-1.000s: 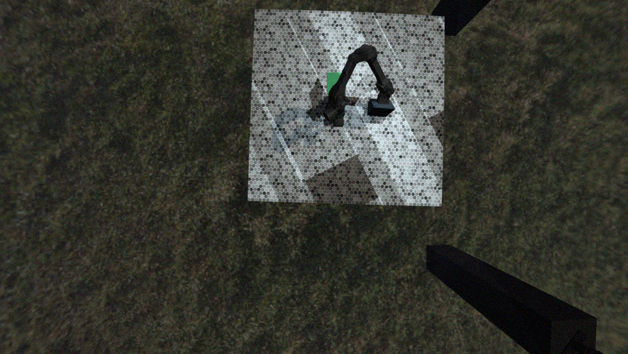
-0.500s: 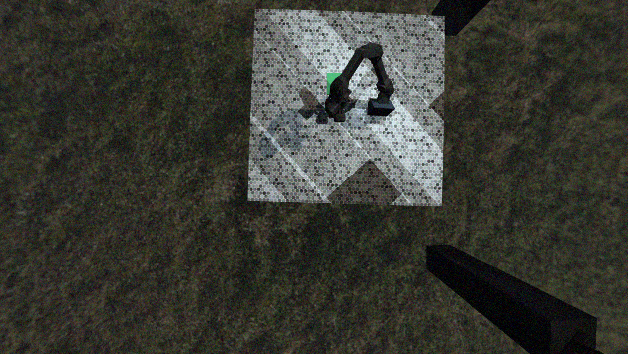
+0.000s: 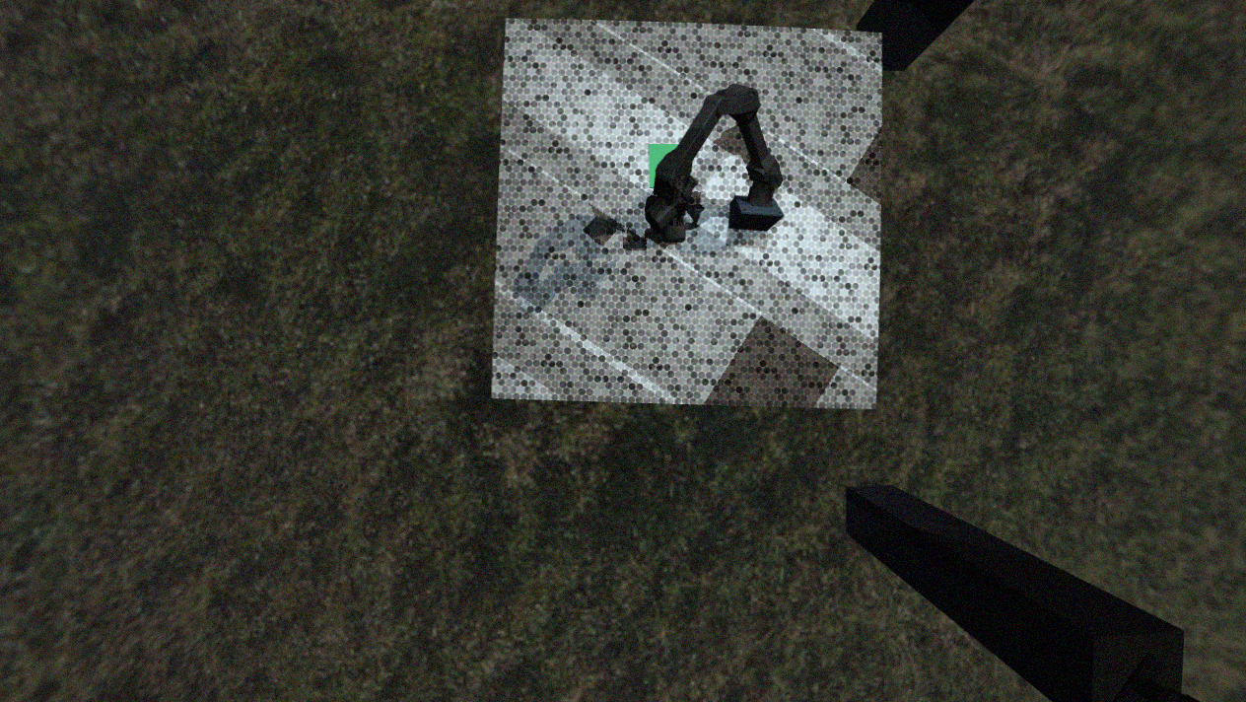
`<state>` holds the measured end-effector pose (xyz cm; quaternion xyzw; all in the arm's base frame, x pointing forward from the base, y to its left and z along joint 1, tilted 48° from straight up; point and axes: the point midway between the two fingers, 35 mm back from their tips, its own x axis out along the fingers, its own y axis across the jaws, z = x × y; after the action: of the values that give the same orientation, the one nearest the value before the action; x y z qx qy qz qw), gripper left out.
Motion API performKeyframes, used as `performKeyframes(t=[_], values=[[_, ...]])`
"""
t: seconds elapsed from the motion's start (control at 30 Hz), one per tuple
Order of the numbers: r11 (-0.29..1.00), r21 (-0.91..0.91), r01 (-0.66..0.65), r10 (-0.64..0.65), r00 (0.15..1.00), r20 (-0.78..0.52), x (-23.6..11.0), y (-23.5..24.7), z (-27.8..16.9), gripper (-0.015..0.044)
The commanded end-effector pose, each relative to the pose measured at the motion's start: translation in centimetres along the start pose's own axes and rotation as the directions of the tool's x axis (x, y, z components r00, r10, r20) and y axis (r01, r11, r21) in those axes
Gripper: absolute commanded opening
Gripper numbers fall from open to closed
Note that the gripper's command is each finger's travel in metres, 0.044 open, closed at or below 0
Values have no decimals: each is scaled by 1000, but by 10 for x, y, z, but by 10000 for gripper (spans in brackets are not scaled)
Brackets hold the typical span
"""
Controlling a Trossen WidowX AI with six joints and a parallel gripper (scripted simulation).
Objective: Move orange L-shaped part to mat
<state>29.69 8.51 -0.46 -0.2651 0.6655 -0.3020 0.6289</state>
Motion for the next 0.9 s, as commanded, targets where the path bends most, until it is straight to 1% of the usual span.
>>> performKeyframes(t=[0.0,0.07,0.13,0.2,0.27,0.37,0.47,0.53,0.6,0.63,0.67,0.7,0.87], values=[[1000,-3,0,0,1000,1,1,0,0,180],[1000,-3,0,0,1000,1,1,0,0,180],[999,49,0,0,1000,0,0,-3,1,232],[987,162,1,0,1000,-1,0,-8,2,280],[943,333,2,-1,1000,-3,-1,-17,4,280],[790,613,6,-2,1000,-7,-1,-33,6,280],[555,832,12,-4,1000,-11,-2,-49,8,280],[364,931,15,-6,1000,-14,-2,-60,8,280],[157,987,18,-7,1000,-17,-2,-71,9,280],[69,997,19,-8,1000,-18,-2,-75,9,280],[16,1000,19,-8,1000,-19,-2,-78,9,280],[-2,1000,19,-9,1000,-19,-2,-79,9,280],[-2,1000,19,-9,1000,-19,-2,-79,9,280]])
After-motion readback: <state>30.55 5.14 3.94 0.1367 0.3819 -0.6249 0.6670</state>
